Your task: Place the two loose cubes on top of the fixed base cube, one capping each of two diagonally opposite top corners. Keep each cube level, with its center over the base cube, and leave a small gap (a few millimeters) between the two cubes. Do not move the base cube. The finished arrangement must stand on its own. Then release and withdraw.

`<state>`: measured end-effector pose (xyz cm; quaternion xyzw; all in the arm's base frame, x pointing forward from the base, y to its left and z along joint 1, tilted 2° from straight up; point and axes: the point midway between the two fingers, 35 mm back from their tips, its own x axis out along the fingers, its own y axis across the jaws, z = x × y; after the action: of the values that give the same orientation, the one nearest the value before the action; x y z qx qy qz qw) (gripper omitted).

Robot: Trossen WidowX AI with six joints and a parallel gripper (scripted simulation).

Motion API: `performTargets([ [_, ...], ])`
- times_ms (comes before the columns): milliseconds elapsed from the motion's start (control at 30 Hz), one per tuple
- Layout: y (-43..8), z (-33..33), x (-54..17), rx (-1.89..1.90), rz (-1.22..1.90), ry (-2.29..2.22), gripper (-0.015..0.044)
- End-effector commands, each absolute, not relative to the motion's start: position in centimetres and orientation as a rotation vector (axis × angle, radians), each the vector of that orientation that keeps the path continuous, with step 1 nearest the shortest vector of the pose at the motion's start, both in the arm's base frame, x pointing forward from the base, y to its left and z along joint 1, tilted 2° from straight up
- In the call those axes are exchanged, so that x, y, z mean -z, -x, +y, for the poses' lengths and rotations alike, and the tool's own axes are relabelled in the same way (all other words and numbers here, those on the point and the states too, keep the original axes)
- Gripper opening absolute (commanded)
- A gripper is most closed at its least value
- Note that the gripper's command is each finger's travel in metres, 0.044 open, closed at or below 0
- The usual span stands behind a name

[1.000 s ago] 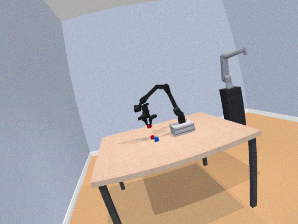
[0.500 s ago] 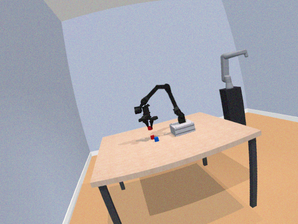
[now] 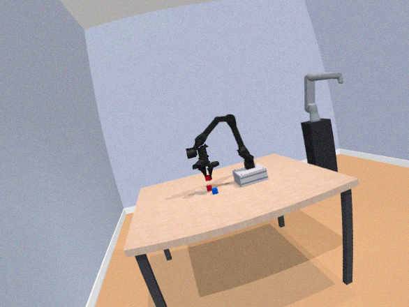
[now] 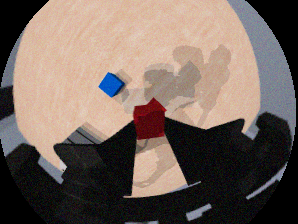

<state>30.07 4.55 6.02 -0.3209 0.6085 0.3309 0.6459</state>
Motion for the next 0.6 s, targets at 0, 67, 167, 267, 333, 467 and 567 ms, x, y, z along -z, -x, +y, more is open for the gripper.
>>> performTargets([
  [0, -29.5, 5.6, -5.9, -0.738, 1.386, 0.722, 0.0105],
  [67, -29.3, 6.2, -5.8, -0.734, 1.387, 0.716, 0.0105],
  [167, -28.9, 7.0, -5.6, -0.728, 1.390, 0.708, 0.0105],
  [267, -28.5, 7.8, -5.4, -0.722, 1.392, 0.700, 0.0105],
  [333, -28.2, 8.3, -5.3, -0.718, 1.394, 0.695, 0.0105],
  [467, -27.6, 9.3, -5.1, -0.710, 1.397, 0.684, 0.0105],
  [567, -27.1, 10.1, -4.9, -0.704, 1.399, 0.676, 0.0105],
])
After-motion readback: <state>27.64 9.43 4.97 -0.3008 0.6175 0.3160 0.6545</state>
